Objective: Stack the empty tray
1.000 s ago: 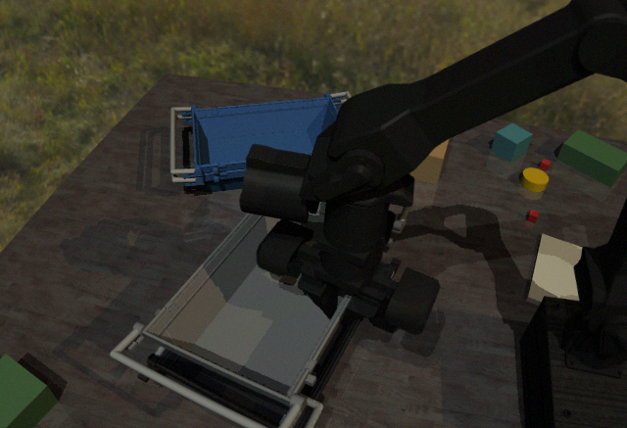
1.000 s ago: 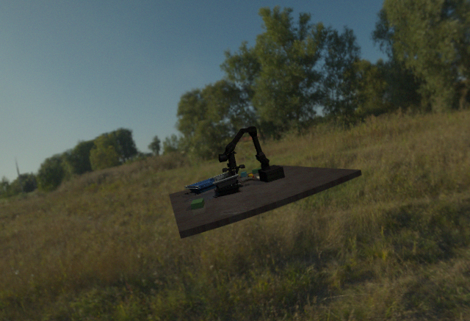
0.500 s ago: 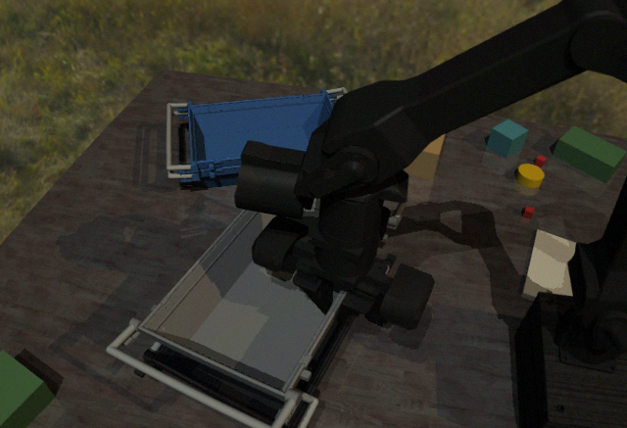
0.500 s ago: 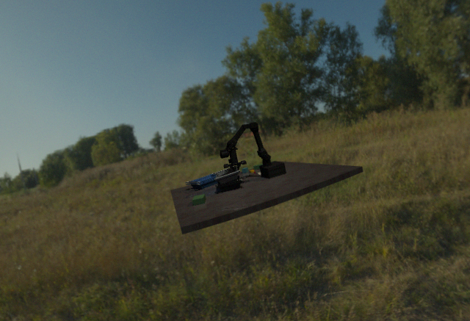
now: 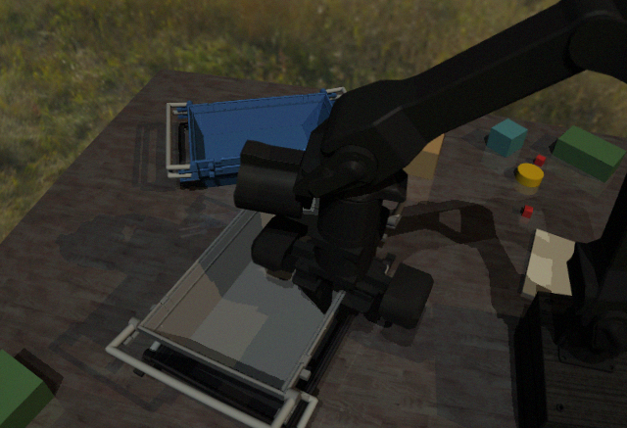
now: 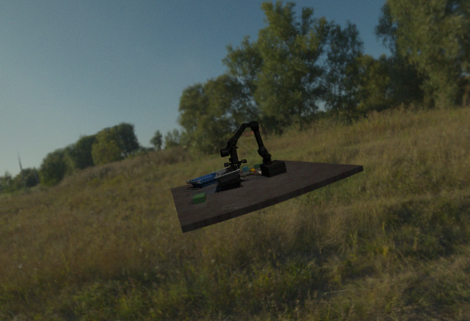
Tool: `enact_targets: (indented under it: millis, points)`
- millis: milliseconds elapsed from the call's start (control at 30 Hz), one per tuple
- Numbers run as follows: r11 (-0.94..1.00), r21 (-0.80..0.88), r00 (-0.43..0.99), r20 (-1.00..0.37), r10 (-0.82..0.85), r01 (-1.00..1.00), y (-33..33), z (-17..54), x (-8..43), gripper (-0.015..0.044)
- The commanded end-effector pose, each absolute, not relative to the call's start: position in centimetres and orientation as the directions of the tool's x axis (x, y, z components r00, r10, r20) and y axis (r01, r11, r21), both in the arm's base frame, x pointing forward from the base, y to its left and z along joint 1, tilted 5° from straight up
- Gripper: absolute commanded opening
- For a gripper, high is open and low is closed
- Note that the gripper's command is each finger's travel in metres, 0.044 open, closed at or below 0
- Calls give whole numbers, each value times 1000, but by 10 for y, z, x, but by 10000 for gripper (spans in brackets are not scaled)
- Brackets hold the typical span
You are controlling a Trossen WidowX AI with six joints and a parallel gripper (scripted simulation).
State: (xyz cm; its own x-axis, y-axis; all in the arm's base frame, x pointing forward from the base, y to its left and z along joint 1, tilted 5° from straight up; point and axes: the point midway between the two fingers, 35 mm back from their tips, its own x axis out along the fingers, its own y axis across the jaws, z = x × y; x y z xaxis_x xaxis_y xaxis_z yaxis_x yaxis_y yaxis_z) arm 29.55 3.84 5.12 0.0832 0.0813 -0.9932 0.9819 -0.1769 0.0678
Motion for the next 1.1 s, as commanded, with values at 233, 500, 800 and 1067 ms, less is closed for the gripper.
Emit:
enact_targets:
  millis: [233, 500, 800, 1067]
  points:
    - [-177, 64, 79, -993, 82, 982, 39, 48, 295, 0]
    - [-175, 46, 62, -995, 84, 983, 40, 36, 292, 0]
    - [-175, 46, 62, -995, 84, 983, 40, 36, 292, 0]
    - [-175, 46, 62, -995, 84, 983, 40, 36, 292, 0]
